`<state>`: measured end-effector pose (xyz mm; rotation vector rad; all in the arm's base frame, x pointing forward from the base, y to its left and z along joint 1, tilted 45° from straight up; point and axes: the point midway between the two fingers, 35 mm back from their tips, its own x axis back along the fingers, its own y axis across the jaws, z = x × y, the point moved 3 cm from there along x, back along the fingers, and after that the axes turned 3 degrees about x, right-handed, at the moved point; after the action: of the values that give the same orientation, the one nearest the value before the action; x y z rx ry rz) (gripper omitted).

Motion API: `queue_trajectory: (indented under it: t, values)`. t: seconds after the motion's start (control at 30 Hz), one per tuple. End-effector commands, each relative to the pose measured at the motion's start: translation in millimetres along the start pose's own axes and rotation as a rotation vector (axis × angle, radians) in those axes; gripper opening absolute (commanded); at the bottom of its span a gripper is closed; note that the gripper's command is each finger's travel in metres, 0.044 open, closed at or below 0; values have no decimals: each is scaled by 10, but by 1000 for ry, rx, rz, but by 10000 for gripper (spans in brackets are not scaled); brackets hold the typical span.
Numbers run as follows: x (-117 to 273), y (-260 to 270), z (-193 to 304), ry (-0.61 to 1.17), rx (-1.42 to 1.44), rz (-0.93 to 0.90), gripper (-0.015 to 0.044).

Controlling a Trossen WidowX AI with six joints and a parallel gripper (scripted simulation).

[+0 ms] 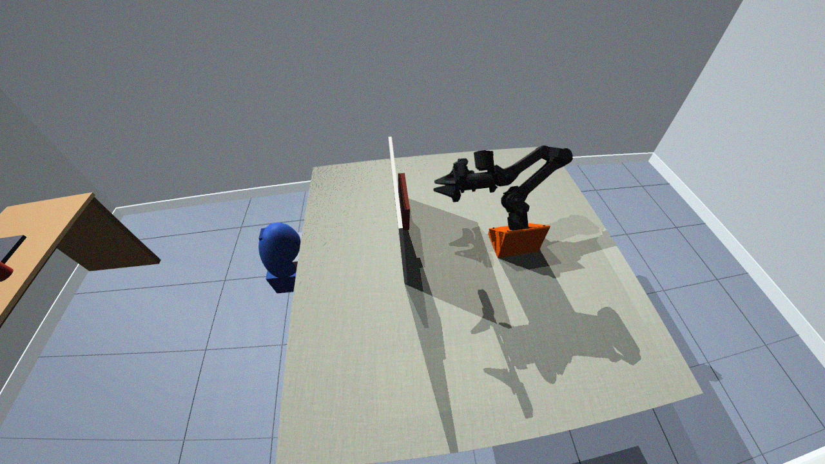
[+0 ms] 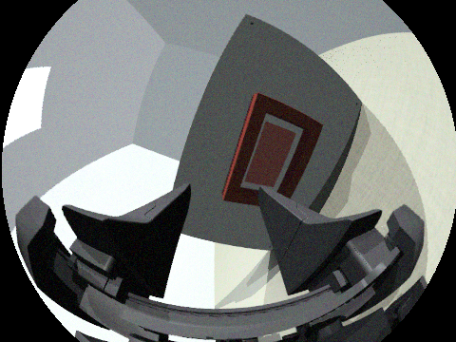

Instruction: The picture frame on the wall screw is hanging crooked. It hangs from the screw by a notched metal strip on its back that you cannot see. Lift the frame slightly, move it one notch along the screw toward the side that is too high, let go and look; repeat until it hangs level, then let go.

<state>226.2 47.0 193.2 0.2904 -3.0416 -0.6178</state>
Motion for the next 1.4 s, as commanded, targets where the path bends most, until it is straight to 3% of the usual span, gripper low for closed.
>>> queue_trajectory:
  t: [0.0, 1.37]
  values:
    - [141, 180, -86, -18, 47, -9, 260]
    - [216, 234, -96, -17, 68, -9, 260]
